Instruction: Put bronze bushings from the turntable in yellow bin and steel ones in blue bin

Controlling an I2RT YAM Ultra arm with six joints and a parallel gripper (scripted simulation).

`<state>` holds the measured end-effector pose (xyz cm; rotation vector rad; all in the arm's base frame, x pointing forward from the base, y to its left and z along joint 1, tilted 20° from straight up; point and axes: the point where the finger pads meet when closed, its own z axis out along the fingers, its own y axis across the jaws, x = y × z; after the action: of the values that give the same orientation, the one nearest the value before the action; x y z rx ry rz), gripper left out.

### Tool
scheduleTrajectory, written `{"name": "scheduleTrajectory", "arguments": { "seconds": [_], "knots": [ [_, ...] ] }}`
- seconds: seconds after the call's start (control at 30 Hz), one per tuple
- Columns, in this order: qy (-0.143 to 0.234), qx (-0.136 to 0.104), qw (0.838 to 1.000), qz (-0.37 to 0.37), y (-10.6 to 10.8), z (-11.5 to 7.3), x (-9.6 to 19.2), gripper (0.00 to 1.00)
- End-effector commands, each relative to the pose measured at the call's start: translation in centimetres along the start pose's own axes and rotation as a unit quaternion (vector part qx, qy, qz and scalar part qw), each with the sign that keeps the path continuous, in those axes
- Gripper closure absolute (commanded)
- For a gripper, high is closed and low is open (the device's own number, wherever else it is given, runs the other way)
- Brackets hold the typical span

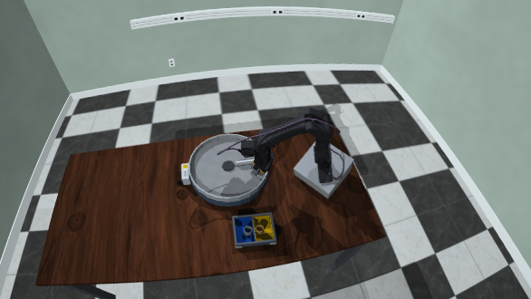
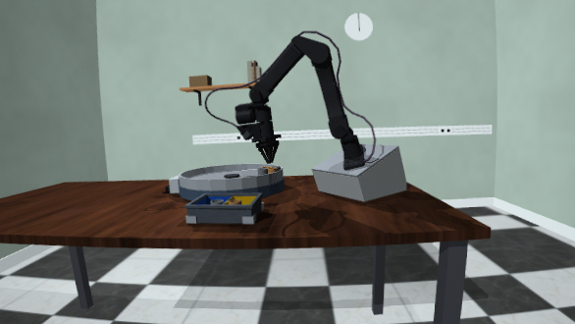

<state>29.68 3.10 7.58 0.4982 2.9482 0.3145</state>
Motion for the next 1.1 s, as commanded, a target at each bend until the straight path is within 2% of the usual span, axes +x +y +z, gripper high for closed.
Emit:
{"name": "scheduleTrajectory", "arguments": {
  "seconds": [0.0, 0.03, 0.07, 0.17, 0.27, 1.07],
  "knots": [
    [-0.031, -0.049, 0.996, -0.072, 0.4, -0.7, -1.4, 0.86],
    [-0.035, -0.049, 0.996, -0.073, -0.1, -0.8, -2.3, 0.86],
    [-0.017, -0.046, 0.996, -0.069, -1.2, 0.2, -1.4, 0.86],
    [-0.014, -0.046, 0.997, -0.068, -2.6, 0.5, -1.4, 0.86],
    [-0.044, -0.049, 0.995, -0.075, -2.5, -1.0, -2.6, 0.86],
    [-0.042, -0.047, 0.995, -0.074, -2.6, -0.9, -2.5, 0.86]
  ]
}}
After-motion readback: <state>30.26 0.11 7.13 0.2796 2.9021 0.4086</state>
